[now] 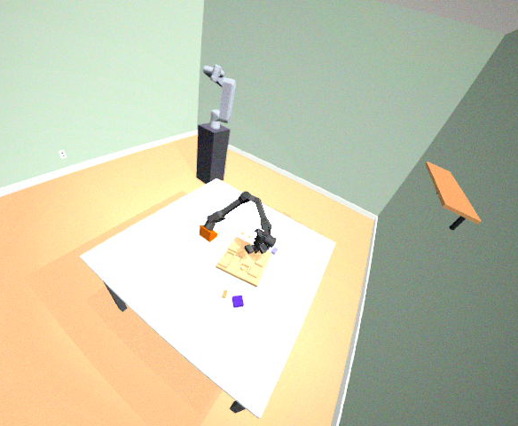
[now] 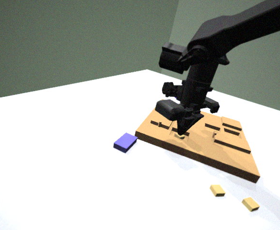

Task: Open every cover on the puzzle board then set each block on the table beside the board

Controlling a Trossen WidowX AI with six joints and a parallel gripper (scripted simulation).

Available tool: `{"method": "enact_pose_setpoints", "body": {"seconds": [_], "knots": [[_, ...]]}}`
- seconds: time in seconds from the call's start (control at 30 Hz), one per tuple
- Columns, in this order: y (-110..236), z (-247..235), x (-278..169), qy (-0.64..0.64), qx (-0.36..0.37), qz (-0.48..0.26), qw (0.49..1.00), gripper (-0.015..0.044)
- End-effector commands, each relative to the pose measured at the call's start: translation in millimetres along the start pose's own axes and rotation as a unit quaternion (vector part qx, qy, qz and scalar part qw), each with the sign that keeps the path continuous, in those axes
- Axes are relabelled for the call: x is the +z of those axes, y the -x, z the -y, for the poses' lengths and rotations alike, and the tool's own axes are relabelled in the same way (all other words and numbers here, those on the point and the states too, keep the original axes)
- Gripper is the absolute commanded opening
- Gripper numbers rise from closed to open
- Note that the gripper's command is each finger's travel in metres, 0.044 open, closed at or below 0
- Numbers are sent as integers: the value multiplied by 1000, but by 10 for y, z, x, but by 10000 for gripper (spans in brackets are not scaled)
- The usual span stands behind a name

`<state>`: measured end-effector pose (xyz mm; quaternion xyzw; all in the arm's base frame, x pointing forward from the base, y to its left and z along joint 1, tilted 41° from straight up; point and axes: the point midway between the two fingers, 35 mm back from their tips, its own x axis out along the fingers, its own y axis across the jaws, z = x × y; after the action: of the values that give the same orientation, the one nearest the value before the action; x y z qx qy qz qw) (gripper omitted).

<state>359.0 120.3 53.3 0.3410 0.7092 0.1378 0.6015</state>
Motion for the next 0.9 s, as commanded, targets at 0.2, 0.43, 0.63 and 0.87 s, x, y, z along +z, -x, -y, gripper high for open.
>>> {"method": "enact_pose_setpoints", "body": {"seconds": [0.2, 0.43, 0.63, 0.87], "knots": [[-11, -16, 4, 1, 2, 0, 1000, 0], [-11, -16, 4, 1, 2, 0, 1000, 0], [-11, -16, 4, 1, 2, 0, 1000, 0], [12, -1, 0, 0, 0, 0, 1000, 0]]}}
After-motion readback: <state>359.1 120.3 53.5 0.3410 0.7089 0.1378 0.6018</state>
